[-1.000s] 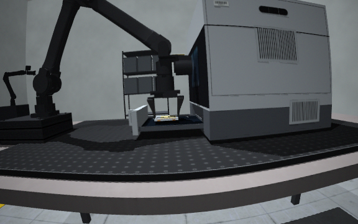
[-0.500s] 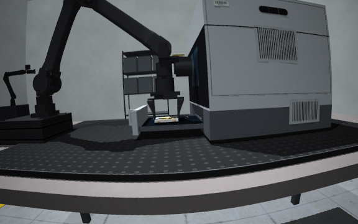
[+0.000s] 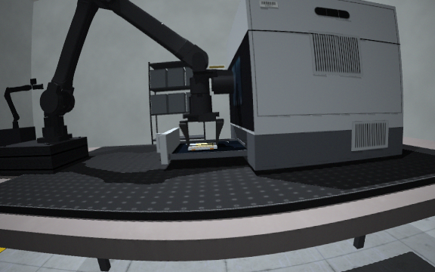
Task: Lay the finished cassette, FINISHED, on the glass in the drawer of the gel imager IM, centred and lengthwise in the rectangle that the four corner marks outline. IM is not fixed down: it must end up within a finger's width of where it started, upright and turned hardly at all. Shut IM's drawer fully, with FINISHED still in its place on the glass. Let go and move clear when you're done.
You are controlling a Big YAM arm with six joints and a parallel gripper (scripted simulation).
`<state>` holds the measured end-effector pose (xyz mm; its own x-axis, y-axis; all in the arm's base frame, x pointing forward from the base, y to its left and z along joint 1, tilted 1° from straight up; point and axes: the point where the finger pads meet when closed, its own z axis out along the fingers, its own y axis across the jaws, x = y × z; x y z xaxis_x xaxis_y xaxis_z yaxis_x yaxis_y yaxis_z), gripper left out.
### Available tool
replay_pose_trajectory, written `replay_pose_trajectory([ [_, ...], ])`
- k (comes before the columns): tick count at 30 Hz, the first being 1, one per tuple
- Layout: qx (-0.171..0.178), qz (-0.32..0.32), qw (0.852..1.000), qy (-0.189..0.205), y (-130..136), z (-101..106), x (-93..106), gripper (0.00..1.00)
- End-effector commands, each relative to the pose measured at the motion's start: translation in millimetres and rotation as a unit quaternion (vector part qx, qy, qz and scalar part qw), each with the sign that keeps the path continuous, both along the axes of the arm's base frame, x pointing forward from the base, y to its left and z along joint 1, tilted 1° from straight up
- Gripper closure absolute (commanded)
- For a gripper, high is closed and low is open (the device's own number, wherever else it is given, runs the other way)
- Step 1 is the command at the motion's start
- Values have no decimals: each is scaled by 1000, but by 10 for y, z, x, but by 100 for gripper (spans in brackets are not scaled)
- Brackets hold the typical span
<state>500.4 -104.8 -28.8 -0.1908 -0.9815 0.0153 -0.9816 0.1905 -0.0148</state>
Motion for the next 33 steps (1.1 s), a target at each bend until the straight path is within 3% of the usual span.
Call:
replay_pose_trajectory([
  [1,2,3,1000,-2,-37,-37,6,20],
  [13,-2,1,1000,-14,-29,72,115,20],
  [14,-2,1,1000,-14,-29,72,115,8],
  [33,-2,1,1000,-14,-29,72,115,8],
])
